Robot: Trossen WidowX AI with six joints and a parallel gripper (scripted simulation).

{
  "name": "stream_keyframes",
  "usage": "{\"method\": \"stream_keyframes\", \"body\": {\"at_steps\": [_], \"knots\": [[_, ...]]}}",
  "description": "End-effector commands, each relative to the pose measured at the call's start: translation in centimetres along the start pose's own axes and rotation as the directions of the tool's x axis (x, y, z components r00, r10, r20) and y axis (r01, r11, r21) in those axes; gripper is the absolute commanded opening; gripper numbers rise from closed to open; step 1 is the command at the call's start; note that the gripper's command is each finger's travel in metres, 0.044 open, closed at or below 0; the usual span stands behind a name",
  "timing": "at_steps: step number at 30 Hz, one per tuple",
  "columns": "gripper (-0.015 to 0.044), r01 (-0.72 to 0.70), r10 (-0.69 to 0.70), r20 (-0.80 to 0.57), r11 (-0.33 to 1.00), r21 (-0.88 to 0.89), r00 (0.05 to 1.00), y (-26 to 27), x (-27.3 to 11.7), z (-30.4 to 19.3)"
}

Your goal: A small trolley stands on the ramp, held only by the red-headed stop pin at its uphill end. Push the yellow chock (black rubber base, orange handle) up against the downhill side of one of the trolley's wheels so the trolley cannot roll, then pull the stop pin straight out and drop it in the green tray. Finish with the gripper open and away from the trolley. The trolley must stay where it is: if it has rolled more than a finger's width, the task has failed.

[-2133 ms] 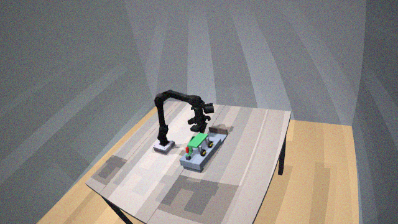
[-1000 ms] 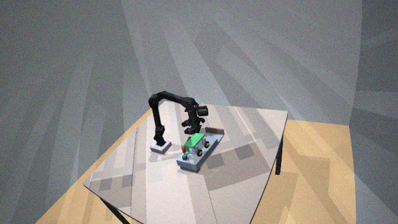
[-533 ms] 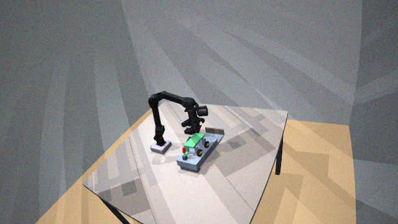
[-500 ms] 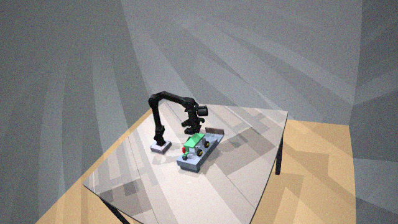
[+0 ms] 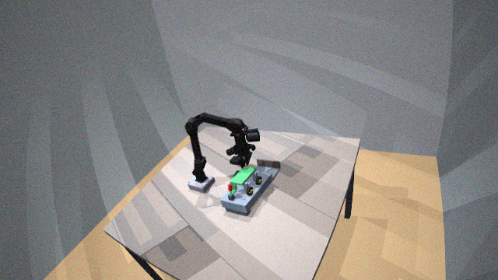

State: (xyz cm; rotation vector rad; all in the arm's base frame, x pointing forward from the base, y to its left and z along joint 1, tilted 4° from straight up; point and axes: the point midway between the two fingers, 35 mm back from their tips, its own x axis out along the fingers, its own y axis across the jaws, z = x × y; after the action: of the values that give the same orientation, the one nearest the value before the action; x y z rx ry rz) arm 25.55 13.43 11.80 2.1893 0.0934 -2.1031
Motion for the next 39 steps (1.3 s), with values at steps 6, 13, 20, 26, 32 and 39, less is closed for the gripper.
{"method": "stream_keyframes", "body": {"at_steps": [6, 13, 20, 26, 32, 39], "knots": [[0.019, -0.001, 0.001, -0.013, 1.0, 0.004, 1.0, 0.0, -3.0, -0.1], [0.0269, 0.001, -0.001, -0.006, 1.0, 0.0, 1.0, 0.0, -3.2, -0.1], [0.019, 0.008, 0.013, -0.118, 0.984, 0.179, 0.993, 0.8, -5.2, -2.1], [0.019, -0.001, 0.067, -0.11, 0.859, 0.512, 0.992, 5.5, -5.5, -3.7], [0.019, -0.005, 0.119, -0.09, 0.626, 0.779, 0.989, 10.5, -5.9, -4.5], [0.019, 0.004, 0.173, -0.051, 0.259, 0.966, 0.984, 16.5, -6.3, -4.5]]}}
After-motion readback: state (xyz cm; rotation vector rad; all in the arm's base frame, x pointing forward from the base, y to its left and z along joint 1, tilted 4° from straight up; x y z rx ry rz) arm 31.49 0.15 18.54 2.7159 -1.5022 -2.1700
